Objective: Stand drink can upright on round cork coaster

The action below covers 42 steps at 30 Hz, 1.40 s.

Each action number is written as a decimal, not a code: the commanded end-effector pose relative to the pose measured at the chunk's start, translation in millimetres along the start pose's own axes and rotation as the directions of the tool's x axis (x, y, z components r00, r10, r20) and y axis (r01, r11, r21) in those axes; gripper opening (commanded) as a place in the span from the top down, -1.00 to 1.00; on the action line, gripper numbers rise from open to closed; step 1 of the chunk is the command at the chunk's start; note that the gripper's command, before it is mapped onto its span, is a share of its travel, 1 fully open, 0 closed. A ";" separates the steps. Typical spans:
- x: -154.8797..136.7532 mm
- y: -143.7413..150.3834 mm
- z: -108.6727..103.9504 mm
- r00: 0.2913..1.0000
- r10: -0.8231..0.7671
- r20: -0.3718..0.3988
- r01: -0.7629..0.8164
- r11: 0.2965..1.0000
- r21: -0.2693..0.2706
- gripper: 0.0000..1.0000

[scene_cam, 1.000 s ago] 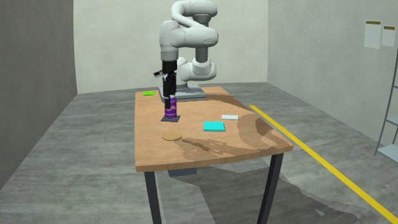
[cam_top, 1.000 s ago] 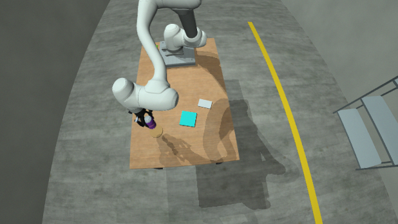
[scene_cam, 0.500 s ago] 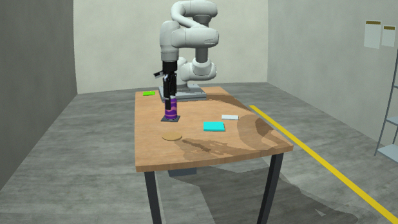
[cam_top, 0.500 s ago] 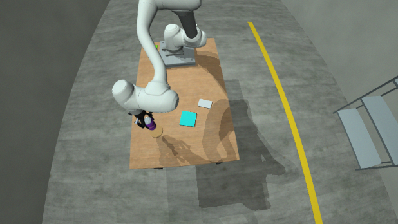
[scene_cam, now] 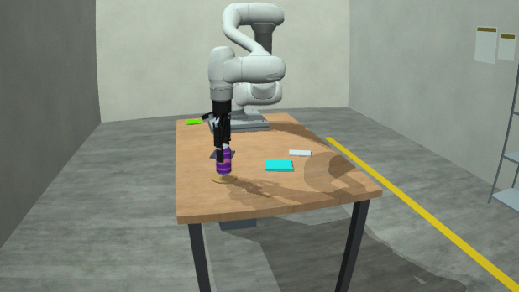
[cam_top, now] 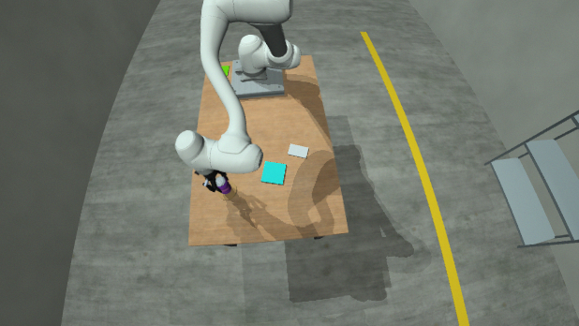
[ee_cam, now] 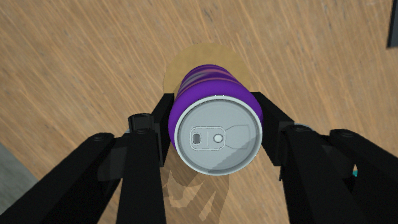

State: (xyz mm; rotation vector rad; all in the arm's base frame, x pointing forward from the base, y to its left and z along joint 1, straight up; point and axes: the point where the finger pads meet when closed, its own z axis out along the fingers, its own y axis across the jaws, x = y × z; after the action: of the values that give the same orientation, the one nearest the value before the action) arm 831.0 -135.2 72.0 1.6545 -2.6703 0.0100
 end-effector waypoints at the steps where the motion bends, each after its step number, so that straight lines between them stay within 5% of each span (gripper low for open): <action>1: -0.4 -1.0 2.3 1.000 0.000 0.001 0.000 1.000 0.003 0.80; 30: -0.6 -1.9 17.6 1.000 0.000 0.001 0.000 1.000 0.003 0.80; 31: -0.6 -1.9 17.6 1.000 0.000 0.001 0.000 1.000 0.003 -1.00; 42: -0.6 -1.9 17.6 1.000 0.000 0.001 0.000 1.000 0.003 -1.00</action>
State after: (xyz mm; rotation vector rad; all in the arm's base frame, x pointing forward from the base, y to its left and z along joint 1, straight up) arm 832.6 -135.7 52.8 1.6549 -2.6712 0.0114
